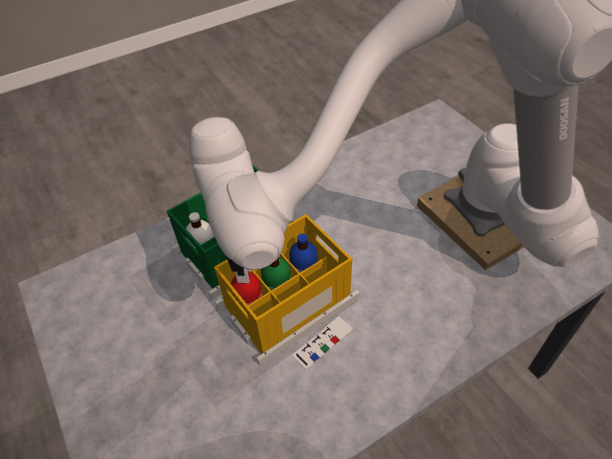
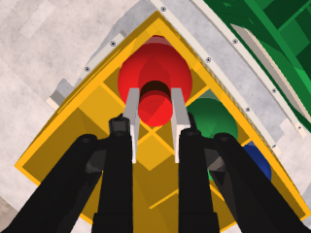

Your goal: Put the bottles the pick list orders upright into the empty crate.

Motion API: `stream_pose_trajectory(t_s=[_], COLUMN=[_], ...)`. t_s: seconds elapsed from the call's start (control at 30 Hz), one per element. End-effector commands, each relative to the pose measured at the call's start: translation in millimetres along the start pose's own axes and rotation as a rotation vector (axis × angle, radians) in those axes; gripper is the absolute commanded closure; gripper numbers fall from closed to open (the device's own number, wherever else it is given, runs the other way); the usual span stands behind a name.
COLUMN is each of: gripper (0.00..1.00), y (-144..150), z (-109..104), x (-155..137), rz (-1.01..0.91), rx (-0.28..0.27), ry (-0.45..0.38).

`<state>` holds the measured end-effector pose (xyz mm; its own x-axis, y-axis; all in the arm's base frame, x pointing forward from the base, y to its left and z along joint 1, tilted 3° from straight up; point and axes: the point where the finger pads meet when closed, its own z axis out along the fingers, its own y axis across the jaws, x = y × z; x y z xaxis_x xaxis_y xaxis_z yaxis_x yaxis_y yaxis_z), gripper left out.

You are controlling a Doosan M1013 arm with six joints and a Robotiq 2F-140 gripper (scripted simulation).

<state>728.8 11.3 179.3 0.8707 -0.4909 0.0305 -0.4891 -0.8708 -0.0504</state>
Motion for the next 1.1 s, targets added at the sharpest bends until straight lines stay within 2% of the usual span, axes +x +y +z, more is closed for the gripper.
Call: stream_pose_trajectory(t_s=[0.0, 1.07], gripper=[1.0, 1.0], y=[0.0, 0.0], z=[1.2, 10.2], x=[0.0, 0.0], rz=[0.0, 0.0], rx=[0.0, 0.0], ry=[0.0, 0.0])
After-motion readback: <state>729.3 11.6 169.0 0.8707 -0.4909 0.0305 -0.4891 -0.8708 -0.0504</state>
